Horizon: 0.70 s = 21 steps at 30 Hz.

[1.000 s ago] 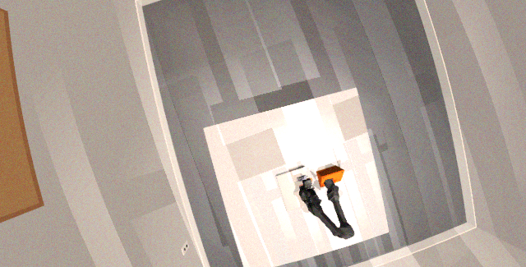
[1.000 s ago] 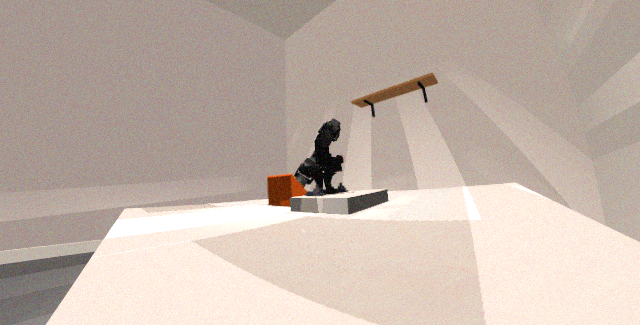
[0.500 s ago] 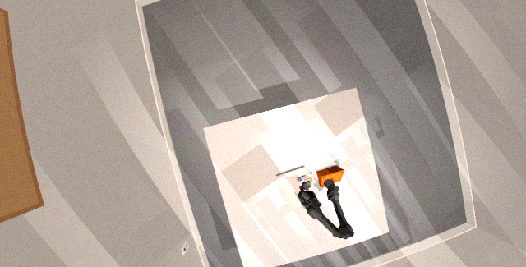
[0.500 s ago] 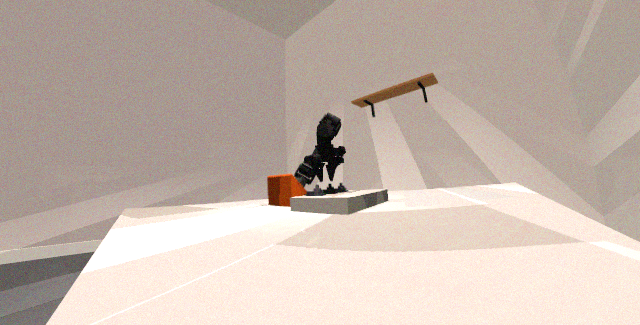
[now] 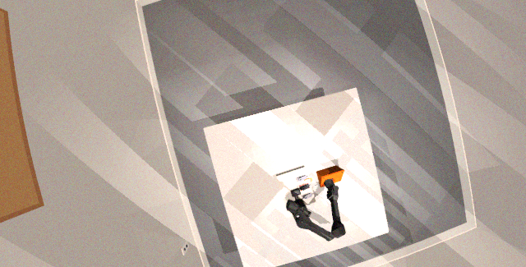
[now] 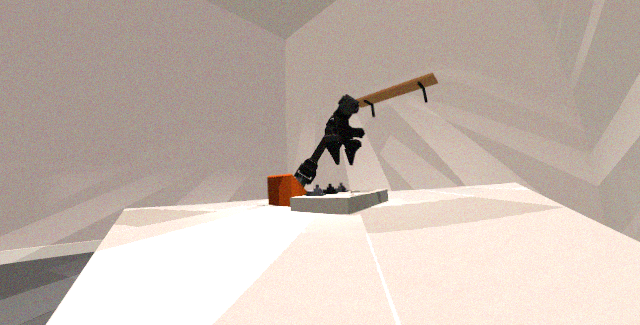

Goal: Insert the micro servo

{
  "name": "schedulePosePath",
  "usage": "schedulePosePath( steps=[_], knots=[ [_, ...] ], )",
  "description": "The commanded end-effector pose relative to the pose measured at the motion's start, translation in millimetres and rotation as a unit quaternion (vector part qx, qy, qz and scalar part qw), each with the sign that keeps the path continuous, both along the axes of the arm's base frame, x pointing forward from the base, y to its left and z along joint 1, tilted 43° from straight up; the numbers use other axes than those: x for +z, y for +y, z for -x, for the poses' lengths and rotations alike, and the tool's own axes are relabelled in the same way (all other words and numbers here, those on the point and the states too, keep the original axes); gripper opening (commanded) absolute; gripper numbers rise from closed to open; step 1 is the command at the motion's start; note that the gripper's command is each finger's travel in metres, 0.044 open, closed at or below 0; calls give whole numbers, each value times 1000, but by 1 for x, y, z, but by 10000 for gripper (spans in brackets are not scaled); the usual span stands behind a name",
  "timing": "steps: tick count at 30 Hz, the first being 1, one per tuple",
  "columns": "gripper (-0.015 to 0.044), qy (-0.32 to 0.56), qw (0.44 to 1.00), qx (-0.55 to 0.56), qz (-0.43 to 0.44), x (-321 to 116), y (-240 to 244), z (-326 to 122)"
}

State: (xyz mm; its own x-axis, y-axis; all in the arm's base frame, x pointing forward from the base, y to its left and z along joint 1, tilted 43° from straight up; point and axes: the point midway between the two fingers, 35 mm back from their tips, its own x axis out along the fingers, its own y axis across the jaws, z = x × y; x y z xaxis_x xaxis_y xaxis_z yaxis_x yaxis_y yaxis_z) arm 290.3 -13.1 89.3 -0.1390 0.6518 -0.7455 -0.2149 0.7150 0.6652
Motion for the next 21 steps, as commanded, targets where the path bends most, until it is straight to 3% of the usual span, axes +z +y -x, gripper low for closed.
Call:
schedulePosePath(
  steps=[1, 6, 21],
  knots=[
    [440, 5, 1000, -9, 0, 7, -5, -5],
    [440, 16, 999, -39, 4, 28, -28, -3],
    [440, 16, 999, -39, 4, 28, -28, -3]
  ],
)
